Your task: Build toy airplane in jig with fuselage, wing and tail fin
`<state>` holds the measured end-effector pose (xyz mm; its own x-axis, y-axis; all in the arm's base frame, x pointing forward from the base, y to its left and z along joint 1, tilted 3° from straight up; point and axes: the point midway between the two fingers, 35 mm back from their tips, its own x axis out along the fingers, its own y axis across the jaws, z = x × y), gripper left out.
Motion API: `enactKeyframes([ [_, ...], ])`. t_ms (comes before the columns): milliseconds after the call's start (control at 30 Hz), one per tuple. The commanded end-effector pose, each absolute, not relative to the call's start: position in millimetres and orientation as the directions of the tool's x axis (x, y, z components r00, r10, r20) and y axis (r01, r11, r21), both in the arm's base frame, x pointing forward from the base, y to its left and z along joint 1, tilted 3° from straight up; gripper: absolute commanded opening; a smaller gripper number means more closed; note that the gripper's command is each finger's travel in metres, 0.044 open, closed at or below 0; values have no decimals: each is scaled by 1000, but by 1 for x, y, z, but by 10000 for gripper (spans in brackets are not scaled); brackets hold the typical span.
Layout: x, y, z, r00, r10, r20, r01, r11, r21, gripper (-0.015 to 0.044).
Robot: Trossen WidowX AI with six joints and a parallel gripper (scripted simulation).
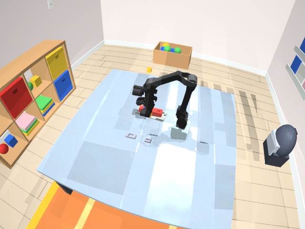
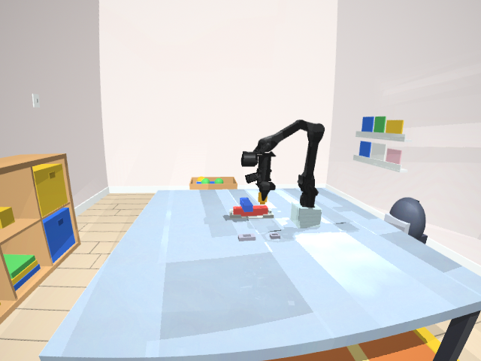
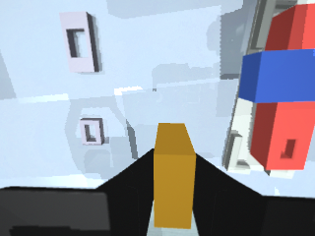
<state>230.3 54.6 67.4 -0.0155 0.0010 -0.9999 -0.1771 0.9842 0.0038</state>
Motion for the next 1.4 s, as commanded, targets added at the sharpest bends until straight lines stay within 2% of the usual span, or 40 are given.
enactKeyframes([
  [0, 233, 43, 65, -14, -4, -1000, -184, 983, -1, 0],
  [1367, 224, -86, 40, -21, -20, -1000, -208, 978, -15, 0],
])
